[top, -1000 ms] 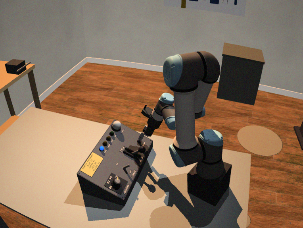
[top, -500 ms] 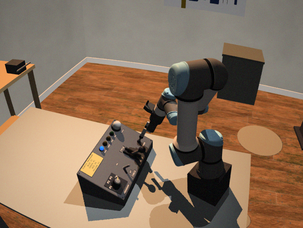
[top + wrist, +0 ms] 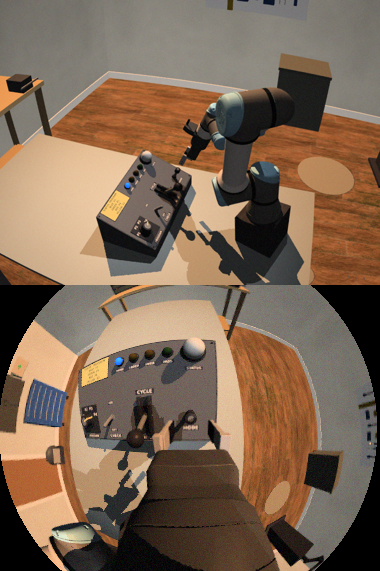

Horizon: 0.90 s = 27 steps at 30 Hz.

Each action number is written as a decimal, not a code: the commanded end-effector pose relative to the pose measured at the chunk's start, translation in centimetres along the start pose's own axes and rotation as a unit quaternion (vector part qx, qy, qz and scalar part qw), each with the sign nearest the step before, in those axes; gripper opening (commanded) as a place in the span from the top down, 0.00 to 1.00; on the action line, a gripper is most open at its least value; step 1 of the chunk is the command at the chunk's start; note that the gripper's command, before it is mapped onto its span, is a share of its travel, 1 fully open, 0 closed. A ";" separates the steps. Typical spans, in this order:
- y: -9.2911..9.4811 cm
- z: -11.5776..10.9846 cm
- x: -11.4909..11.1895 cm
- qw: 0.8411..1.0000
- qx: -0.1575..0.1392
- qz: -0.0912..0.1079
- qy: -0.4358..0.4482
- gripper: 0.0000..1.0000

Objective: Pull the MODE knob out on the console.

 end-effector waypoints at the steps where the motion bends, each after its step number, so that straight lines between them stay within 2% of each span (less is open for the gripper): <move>1: -1.3 0.0 0.0 1.000 0.000 0.000 0.000 0.00; 14: -2.9 0.0 0.0 1.000 0.000 0.000 0.000 0.00; 27: -3.2 0.0 0.0 1.000 0.000 0.000 0.000 0.00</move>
Point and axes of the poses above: the point where the finger pads meet when closed, its own y axis out along the fingers, its own x axis across the jaws, z = x × y, the point moved 10 cm from there along -y, back along the fingers, and after that the axes turned 5 degrees about -y, right-handed, at the moved point
